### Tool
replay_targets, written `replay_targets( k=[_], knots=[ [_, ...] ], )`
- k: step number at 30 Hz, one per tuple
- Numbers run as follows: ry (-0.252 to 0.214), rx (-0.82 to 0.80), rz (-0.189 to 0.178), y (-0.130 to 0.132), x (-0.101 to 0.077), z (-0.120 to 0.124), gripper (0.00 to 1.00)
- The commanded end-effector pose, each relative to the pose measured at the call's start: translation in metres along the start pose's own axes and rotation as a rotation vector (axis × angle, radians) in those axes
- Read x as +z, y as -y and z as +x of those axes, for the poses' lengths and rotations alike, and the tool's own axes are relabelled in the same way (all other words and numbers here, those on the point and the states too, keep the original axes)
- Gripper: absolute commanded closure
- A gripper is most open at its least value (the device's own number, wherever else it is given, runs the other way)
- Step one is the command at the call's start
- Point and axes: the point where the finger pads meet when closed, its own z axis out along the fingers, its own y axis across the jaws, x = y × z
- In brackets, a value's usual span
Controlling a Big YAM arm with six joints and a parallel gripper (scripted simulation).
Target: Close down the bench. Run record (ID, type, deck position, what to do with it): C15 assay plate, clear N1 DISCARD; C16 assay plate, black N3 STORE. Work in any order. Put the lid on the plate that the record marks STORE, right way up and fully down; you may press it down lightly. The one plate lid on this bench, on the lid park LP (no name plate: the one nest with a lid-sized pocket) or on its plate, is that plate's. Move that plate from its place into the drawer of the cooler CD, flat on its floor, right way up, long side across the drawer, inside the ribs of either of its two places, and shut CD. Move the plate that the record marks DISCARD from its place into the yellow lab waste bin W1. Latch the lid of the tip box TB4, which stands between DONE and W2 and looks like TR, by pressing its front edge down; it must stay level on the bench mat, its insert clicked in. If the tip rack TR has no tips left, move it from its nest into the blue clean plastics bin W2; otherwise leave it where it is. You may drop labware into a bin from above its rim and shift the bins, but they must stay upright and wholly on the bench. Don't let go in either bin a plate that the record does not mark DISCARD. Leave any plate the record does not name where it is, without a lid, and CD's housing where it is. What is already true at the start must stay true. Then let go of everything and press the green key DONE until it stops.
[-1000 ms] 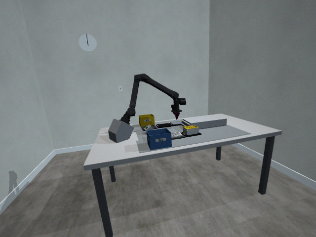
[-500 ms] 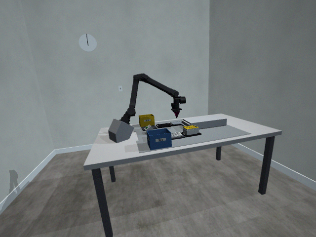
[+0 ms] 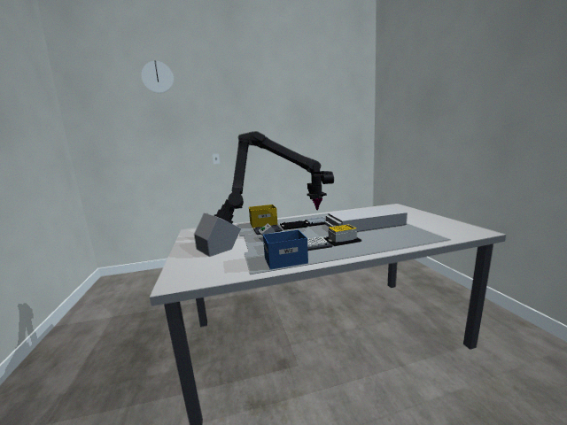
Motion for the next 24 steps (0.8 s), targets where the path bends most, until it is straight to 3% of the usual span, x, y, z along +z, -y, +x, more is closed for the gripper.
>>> replay_targets(
  k=[1, 4, 5, 11, 22, 24],
  knots=[
    [-0.004, -0.014, 0.042, 0.015, -0.016, -0.003, 1.00],
    [-0.004, -0.014, 0.042, 0.015, -0.016, -0.003, 1.00],
    [0.000, 0.011, 0.057, 0.025, -0.023, -0.015, 0.00],
    [0.006, 0.143, 0.064, 0.031, -0.026, -0.032, 0.00],
    [0.015, 0.522, 0.035, 0.043, -0.014, -0.070, 0.00],
    [0.015, 0.522, 0.035, 0.043, -0.014, -0.070, 0.00]
  ],
)
